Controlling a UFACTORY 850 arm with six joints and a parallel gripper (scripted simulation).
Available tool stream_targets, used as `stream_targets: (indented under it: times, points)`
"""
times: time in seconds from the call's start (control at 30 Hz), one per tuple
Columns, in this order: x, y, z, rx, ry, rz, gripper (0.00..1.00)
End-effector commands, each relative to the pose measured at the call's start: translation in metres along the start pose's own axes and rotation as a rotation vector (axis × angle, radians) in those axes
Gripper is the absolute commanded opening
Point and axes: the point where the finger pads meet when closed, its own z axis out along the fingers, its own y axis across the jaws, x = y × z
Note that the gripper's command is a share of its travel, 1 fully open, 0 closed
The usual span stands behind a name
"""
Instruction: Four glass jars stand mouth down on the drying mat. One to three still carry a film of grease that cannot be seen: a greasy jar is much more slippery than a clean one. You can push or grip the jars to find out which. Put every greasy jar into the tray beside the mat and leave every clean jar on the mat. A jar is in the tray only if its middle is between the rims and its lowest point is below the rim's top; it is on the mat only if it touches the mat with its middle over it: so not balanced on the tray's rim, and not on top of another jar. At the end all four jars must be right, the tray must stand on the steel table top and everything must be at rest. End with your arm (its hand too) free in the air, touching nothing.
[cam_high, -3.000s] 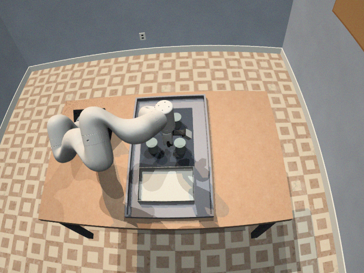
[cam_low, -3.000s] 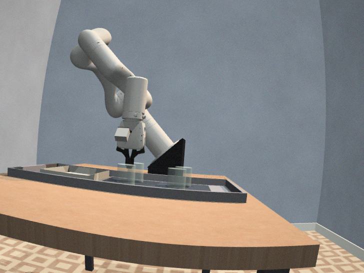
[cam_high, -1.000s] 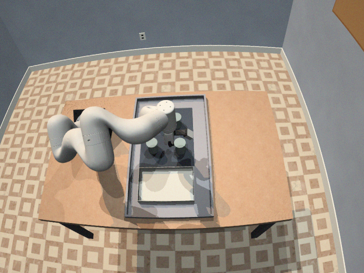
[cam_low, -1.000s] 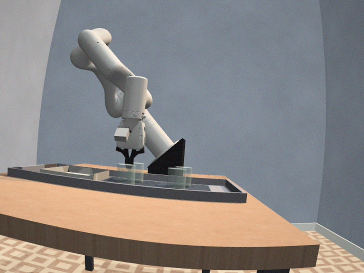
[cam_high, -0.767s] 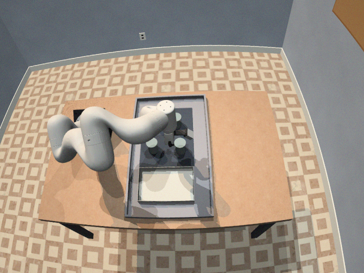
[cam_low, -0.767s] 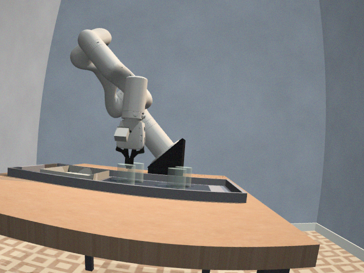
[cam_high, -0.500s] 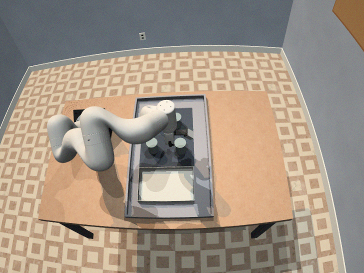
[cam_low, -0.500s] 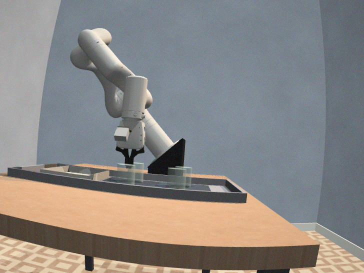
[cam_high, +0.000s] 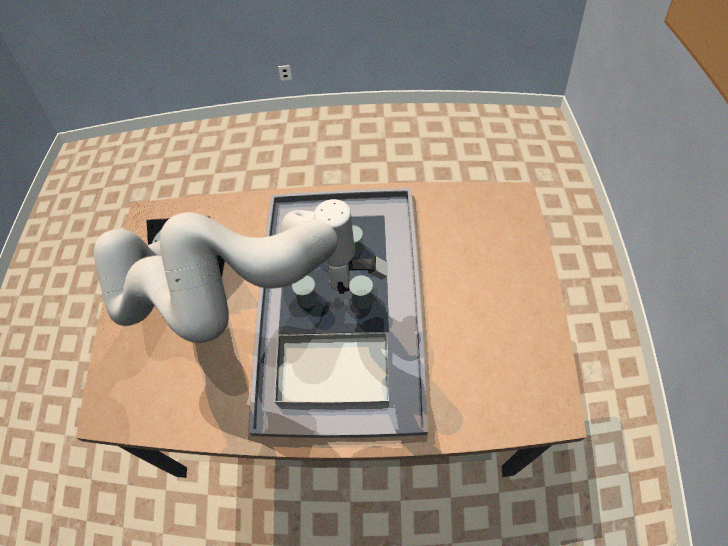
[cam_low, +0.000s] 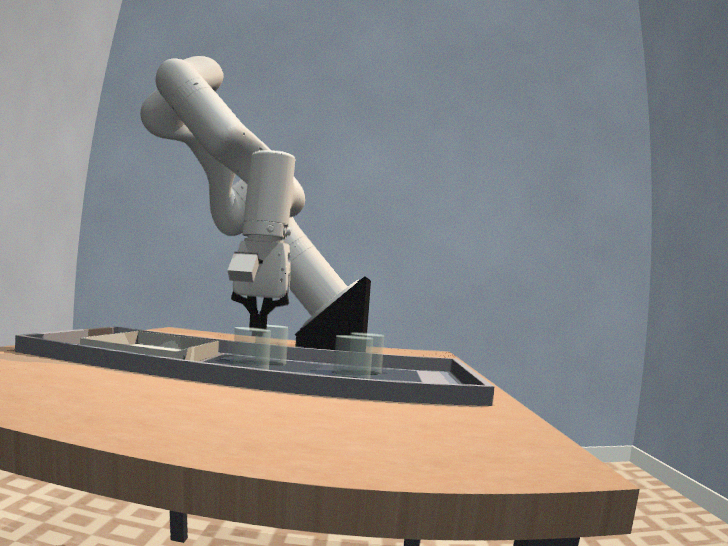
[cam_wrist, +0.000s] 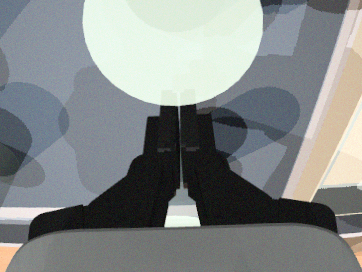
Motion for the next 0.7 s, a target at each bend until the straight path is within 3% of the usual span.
stream_targets:
  times: [0.0,0.67]
  points:
    - [0.0011,0.0000,-0.0010,0.000,0.001,0.000,0.00]
    - [0.0035,0.0000,-0.0029,0.000,0.001,0.000,0.00]
